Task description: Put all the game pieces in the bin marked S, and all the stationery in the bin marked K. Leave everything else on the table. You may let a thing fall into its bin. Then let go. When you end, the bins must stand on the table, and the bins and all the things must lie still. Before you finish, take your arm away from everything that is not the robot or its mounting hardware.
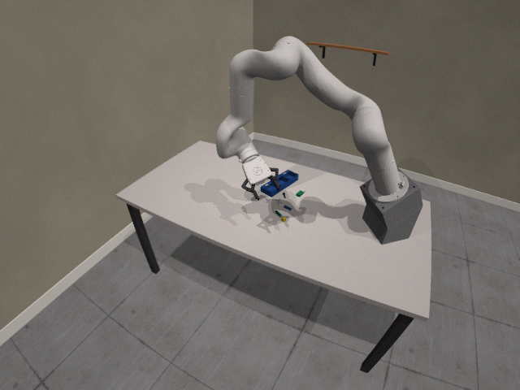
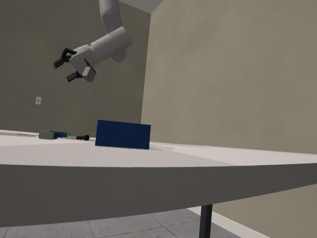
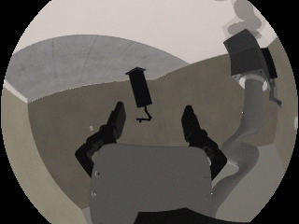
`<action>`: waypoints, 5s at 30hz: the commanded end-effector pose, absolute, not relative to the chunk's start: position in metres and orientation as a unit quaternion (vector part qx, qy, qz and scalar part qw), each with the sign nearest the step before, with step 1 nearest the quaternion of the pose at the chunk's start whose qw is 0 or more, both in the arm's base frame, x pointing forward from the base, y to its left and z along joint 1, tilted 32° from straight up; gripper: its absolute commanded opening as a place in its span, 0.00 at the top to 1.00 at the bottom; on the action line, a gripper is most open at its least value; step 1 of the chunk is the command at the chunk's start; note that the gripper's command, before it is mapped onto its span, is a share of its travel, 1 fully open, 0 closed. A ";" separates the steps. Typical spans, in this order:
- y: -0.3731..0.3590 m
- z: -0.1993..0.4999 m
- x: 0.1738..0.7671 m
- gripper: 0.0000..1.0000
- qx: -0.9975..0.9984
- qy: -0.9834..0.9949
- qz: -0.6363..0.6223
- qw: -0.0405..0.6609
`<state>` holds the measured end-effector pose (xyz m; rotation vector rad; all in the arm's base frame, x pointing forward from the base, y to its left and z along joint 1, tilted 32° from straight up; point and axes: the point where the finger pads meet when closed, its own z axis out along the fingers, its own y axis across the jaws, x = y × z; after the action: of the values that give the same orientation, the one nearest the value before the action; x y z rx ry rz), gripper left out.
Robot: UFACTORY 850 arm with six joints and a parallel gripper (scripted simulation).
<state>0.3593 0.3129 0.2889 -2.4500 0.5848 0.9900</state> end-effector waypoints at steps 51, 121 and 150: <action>0.278 0.231 0.434 0.93 -0.912 0.116 0.159 0.360; 0.056 0.162 0.473 0.93 -0.959 -0.078 -0.196 0.192; -0.026 0.075 0.564 0.93 -0.958 0.082 -0.161 0.222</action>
<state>0.5355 -0.0058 0.0988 -2.6495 0.2229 -0.4514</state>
